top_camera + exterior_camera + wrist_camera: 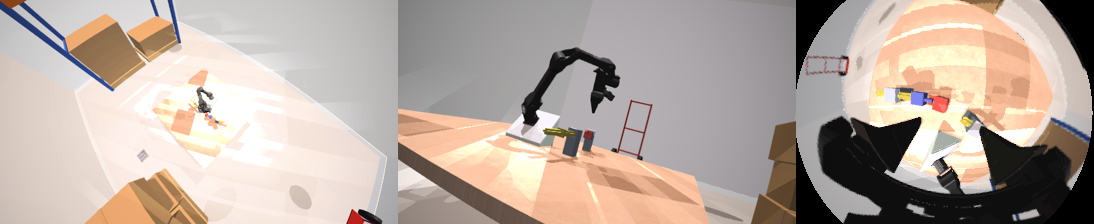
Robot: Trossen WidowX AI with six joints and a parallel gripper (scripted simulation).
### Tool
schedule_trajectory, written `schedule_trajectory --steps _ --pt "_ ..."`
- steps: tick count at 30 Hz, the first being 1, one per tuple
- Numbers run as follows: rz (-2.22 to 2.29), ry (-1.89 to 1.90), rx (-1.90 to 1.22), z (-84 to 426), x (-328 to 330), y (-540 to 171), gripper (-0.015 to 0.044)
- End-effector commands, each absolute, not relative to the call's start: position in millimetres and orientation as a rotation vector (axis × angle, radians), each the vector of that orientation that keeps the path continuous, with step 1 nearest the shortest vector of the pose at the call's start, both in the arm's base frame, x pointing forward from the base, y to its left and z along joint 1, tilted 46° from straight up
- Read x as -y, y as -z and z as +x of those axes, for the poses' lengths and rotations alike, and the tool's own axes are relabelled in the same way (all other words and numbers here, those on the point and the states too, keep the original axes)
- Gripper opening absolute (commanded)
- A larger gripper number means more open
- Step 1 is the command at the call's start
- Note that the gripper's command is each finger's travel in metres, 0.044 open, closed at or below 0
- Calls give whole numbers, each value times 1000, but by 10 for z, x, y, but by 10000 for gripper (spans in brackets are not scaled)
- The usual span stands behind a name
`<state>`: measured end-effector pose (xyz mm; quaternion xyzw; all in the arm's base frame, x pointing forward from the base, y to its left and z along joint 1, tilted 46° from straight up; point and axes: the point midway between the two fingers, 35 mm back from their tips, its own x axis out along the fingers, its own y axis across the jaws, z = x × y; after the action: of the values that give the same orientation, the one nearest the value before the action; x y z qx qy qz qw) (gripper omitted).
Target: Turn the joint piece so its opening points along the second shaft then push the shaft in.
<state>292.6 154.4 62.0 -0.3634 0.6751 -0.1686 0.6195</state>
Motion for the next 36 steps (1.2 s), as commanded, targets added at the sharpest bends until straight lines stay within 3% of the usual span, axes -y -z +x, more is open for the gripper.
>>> schedule_trajectory --steps 1,36 --pt "-728 507 -1515 2947 -1398 -643 440" --pt "-126 1100 -1117 2973 -1118 -601 440"
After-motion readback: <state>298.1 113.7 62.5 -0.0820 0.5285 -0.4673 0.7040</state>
